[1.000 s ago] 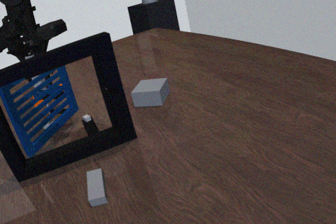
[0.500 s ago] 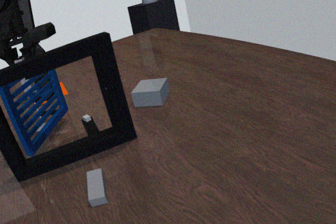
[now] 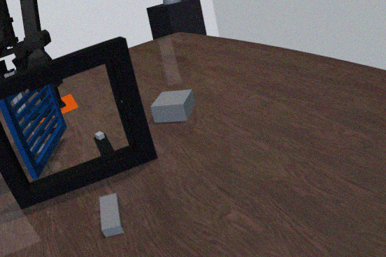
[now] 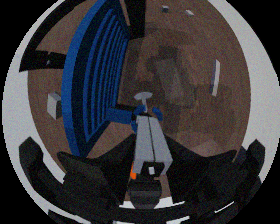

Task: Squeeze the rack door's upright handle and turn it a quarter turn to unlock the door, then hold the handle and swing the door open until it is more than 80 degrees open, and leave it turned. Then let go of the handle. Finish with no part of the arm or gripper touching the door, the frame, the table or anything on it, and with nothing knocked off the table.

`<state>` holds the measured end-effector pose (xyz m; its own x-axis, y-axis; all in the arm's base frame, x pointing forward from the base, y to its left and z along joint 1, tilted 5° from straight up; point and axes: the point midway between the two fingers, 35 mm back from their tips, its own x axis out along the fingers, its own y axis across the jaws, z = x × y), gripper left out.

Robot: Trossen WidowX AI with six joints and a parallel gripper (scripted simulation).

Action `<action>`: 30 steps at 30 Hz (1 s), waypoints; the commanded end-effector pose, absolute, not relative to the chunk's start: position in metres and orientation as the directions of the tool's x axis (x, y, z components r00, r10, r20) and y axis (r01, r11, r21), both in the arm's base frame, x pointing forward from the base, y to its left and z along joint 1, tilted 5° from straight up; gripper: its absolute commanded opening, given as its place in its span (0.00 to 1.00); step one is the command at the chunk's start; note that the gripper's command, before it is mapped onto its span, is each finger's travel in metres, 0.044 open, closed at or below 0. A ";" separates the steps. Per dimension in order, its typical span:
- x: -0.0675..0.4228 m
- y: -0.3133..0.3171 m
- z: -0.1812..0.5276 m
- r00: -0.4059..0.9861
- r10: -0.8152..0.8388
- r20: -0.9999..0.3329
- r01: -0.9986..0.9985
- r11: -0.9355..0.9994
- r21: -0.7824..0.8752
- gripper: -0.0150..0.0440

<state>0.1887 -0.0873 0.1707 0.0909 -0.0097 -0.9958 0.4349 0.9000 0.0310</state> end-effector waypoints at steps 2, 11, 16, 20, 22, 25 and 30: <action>0.188 -0.095 0.171 0.098 -0.006 -0.995 0.368 0.929 0.030 0.30; 0.185 -0.113 0.171 0.097 -0.008 -0.995 0.266 0.964 0.018 0.30; 0.184 -0.123 0.171 0.097 -0.009 -0.995 0.207 0.978 0.011 0.30; 0.184 -0.132 0.171 0.097 -0.010 -0.995 0.156 0.988 0.006 0.30; 0.184 -0.136 0.171 0.097 -0.010 -0.995 0.131 0.991 0.003 0.30; 0.184 -0.143 0.171 0.097 -0.011 -0.995 0.091 0.996 -0.002 0.30; 0.184 -0.153 0.171 0.097 -0.011 -0.995 0.034 0.999 -0.008 0.30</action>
<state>0.1833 -0.1481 0.1707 0.0950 -0.0150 -0.9954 0.0821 0.9966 -0.0072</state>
